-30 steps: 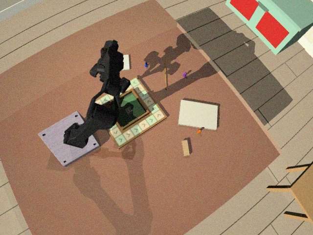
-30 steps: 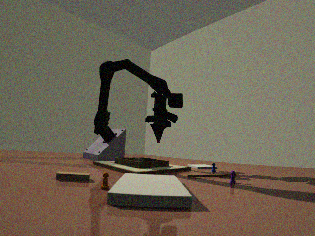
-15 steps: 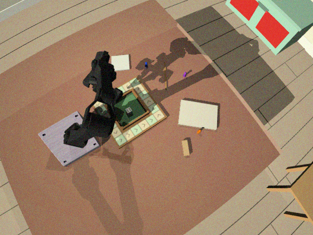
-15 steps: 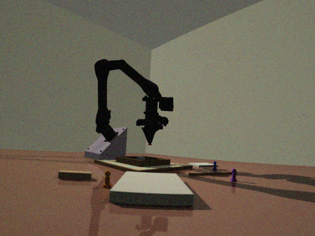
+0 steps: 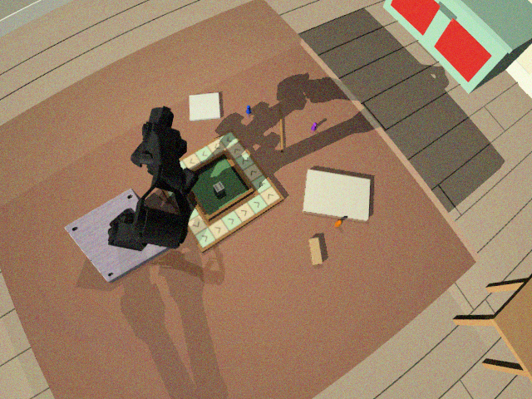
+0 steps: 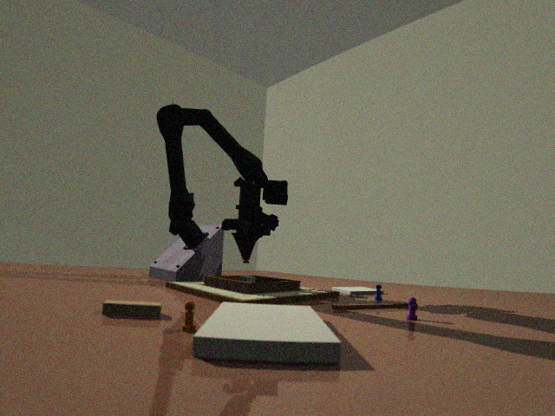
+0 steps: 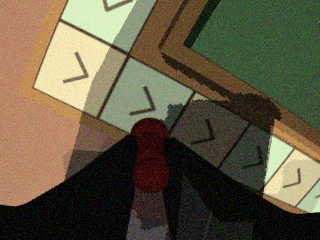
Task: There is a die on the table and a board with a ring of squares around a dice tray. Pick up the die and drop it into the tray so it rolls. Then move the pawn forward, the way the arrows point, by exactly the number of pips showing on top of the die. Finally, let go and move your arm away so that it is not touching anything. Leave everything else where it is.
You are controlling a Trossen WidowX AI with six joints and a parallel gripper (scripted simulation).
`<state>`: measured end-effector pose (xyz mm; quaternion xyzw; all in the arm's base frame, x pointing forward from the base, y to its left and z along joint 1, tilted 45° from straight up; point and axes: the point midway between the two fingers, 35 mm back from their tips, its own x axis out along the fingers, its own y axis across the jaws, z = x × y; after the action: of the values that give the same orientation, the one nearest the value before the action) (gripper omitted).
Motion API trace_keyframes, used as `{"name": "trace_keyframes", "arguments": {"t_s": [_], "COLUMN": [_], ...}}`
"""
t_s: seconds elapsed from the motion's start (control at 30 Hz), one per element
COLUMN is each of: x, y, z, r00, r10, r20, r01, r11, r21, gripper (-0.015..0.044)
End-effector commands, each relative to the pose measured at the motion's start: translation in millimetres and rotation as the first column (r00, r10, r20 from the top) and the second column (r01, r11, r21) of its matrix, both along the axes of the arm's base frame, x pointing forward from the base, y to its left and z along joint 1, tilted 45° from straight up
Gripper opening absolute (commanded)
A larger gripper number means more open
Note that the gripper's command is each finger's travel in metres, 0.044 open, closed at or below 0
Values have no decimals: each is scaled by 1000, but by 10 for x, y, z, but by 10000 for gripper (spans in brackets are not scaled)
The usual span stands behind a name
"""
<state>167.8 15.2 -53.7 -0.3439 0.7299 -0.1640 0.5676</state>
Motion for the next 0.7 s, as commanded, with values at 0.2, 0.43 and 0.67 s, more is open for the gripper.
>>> {"name": "trace_keyframes", "arguments": {"t_s": [0.2,0.43,0.67], "x": [-72,-93,-100], "y": [-179,-263,-309], "z": [-176,-255,-304], "r00": [1000,1000,1000], "r10": [-5,-5,-5], "r20": [6,6,6], "r01": [5,5,5], "r11": [1000,1000,1000], "r21": [3,2,2], "gripper": [0,0,0]}}
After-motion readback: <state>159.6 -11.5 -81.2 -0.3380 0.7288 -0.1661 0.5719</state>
